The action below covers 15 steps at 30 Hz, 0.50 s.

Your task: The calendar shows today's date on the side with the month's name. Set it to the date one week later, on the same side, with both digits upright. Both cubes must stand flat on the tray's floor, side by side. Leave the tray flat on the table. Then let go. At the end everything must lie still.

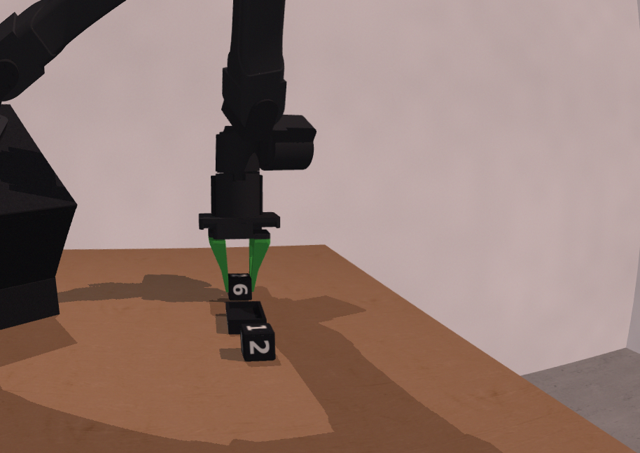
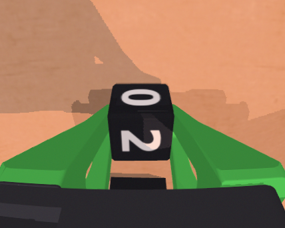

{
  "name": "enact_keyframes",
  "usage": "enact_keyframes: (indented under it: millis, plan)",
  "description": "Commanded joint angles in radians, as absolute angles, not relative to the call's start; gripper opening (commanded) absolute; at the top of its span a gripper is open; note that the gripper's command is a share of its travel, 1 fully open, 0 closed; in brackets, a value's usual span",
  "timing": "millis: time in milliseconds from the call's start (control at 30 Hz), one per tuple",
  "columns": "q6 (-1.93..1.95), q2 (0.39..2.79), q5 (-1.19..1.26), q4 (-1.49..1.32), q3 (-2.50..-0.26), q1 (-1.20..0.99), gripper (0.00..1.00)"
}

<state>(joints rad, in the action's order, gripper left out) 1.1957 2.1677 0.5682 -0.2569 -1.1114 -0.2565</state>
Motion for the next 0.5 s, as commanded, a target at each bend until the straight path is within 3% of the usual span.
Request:
enact_keyframes:
  millis: [0, 467]
  plan:
    - [1.188, 2.162, 0.556, -0.272, -1.131, -0.282, 0.26]
    - [1.187, 2.169, 0.558, -0.263, -1.098, -0.287, 0.26]
